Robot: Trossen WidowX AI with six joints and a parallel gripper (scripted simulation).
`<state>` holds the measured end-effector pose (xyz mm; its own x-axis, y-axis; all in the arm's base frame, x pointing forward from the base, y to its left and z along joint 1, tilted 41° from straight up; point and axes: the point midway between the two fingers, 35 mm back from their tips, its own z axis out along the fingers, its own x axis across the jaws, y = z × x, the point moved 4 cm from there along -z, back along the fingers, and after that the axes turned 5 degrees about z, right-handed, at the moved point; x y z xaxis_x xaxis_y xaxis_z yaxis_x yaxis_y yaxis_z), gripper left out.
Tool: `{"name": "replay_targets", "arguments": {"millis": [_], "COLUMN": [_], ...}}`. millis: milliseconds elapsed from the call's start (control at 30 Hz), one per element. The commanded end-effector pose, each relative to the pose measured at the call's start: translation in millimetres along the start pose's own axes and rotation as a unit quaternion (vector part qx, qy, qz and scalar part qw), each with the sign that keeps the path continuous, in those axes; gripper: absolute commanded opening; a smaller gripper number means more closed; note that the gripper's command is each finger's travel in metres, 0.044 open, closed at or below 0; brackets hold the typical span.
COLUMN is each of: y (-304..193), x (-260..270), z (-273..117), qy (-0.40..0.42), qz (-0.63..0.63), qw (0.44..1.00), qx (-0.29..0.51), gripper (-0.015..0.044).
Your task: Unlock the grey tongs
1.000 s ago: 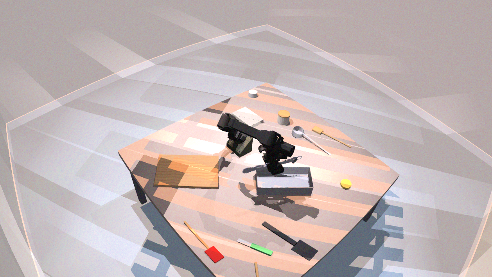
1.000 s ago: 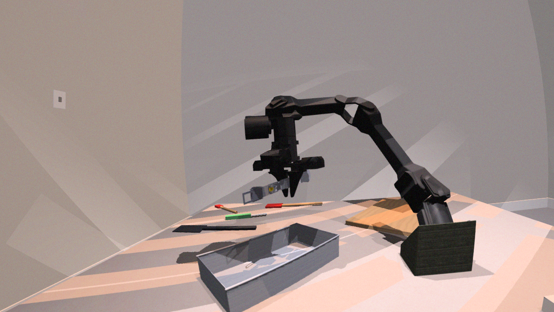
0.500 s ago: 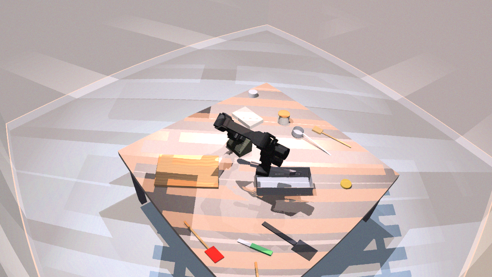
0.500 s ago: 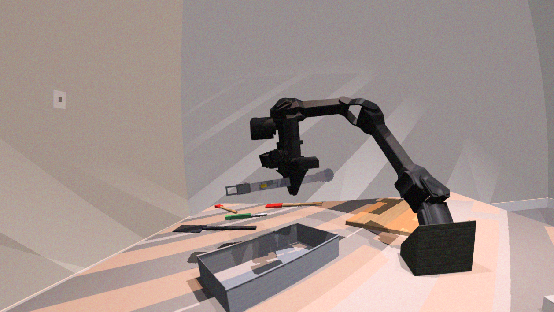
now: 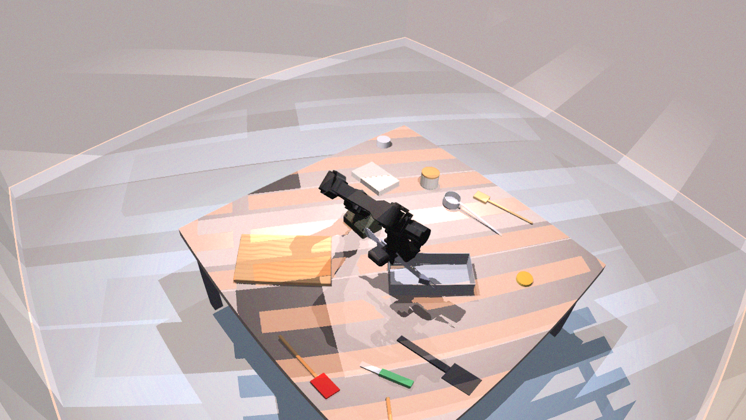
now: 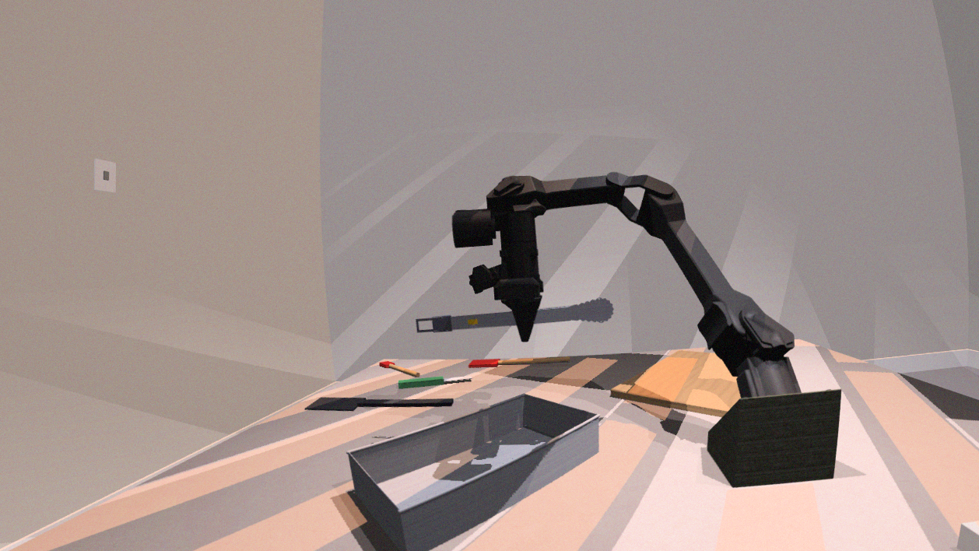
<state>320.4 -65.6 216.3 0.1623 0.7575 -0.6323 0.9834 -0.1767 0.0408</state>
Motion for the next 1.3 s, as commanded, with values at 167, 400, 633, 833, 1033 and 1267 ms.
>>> {"name": "replay_targets", "arguments": {"millis": [167,400,633,833,1033,1267], "y": [-6.9,-11.7,-16.9,-21.6,-26.6,-32.8], "x": [-18.1,-29.5,-40.7,-50.1,-59.2,-69.6], "z": [-2.9,-3.2,-3.6,-3.9,-4.3,-4.9], "qy": [-0.001,-0.001,-0.001,-0.001,-0.001,-0.001], "qz": [0.193,0.326,0.453,0.555,0.649,0.747], "qw": [0.981,0.945,0.891,0.832,0.761,0.664], "qx": [-0.005,-0.005,-0.006,-0.006,-0.007,-0.008], "gripper": [-0.015,-0.015,-0.015,-0.015,-0.015,-0.015]}}
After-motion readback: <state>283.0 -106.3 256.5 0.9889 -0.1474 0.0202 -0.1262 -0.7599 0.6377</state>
